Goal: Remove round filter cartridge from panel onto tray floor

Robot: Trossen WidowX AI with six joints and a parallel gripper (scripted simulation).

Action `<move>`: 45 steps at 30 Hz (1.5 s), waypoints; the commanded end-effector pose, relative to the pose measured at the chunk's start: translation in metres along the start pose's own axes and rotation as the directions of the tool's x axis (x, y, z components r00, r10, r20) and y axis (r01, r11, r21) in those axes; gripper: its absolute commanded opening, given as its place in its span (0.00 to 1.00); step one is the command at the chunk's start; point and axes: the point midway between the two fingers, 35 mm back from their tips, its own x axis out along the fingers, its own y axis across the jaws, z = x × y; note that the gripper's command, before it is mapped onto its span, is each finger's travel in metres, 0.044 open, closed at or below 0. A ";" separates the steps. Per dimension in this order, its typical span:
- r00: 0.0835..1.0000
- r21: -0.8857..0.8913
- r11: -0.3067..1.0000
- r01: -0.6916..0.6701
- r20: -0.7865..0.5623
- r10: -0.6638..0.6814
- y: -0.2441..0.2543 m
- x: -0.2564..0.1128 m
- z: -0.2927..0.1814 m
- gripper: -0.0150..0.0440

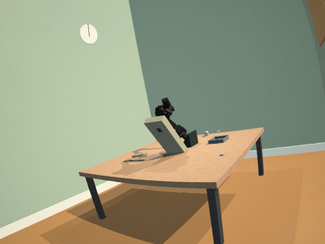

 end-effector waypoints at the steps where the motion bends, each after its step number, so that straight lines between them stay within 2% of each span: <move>1: 1.000 -0.005 1.000 -0.002 -0.003 0.002 -0.001 0.002 -0.001 0.42; 45: 1.000 -0.005 1.000 -0.002 -0.002 0.002 0.000 0.012 -0.002 0.42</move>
